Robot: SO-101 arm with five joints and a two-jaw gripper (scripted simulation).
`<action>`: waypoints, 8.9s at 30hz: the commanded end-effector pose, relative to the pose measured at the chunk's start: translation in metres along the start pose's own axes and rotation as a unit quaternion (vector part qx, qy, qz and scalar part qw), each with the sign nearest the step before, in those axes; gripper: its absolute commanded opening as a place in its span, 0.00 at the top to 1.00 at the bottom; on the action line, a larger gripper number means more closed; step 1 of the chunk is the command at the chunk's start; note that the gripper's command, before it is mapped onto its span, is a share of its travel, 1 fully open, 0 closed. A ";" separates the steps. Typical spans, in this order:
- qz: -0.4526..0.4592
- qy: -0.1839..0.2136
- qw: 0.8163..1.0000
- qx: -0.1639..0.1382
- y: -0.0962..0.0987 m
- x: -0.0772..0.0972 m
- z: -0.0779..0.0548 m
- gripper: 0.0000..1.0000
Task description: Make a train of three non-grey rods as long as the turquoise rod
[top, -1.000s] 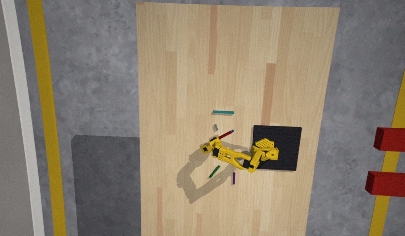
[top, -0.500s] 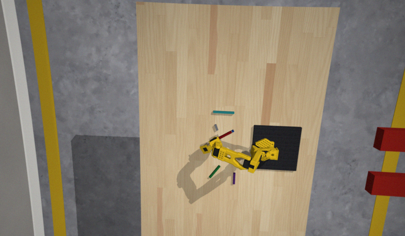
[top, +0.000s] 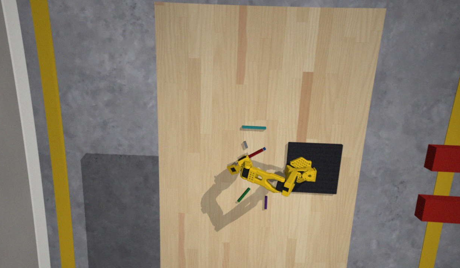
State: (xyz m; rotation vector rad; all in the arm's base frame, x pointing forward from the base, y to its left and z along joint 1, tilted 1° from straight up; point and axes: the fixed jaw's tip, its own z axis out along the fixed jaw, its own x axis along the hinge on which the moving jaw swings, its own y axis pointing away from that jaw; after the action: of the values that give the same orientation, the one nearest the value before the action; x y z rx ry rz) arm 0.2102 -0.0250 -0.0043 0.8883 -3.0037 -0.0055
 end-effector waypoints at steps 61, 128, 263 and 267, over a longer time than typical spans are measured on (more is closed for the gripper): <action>0.002 0.001 1.000 -0.001 -0.001 0.005 0.000 1.00; 0.002 -0.002 1.000 0.002 -0.002 0.004 -0.002 0.91; 0.002 -0.002 1.000 0.002 0.006 0.005 -0.055 0.83; 0.002 -0.002 1.000 0.002 0.006 0.005 -0.055 0.83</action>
State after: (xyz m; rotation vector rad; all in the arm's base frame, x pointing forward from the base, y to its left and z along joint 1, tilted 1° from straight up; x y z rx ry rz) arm 0.2017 -0.0241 0.0452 0.8779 -2.9892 -0.0165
